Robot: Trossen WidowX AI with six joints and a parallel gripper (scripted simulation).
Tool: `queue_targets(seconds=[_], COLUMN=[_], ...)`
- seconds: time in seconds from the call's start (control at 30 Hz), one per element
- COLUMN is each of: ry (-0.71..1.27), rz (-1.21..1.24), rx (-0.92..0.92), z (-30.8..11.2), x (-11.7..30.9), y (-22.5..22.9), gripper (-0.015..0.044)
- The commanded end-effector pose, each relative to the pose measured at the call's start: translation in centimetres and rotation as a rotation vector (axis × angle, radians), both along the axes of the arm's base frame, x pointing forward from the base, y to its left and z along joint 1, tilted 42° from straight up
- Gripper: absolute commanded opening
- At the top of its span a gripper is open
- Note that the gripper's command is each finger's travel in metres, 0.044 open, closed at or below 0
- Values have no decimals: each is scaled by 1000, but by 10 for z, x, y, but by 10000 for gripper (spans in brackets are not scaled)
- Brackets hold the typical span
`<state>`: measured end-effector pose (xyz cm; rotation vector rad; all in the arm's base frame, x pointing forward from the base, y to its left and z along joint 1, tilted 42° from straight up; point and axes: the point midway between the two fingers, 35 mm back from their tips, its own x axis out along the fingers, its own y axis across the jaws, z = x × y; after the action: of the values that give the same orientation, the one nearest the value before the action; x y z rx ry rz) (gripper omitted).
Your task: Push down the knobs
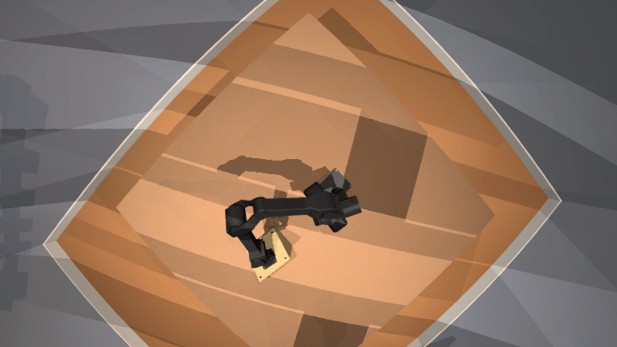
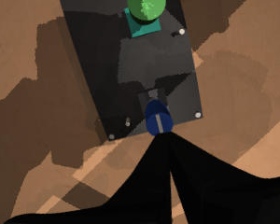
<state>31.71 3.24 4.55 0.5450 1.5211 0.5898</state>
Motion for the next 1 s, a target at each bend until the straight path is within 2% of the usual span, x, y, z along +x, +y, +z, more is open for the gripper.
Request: queue_targets(seconds=[0.0,0.97], ry=[8,8], rz=[-1,0], rx=[4,5], z=[-6,-15], x=[-2,-3], y=[5,14], gripper=[0,0])
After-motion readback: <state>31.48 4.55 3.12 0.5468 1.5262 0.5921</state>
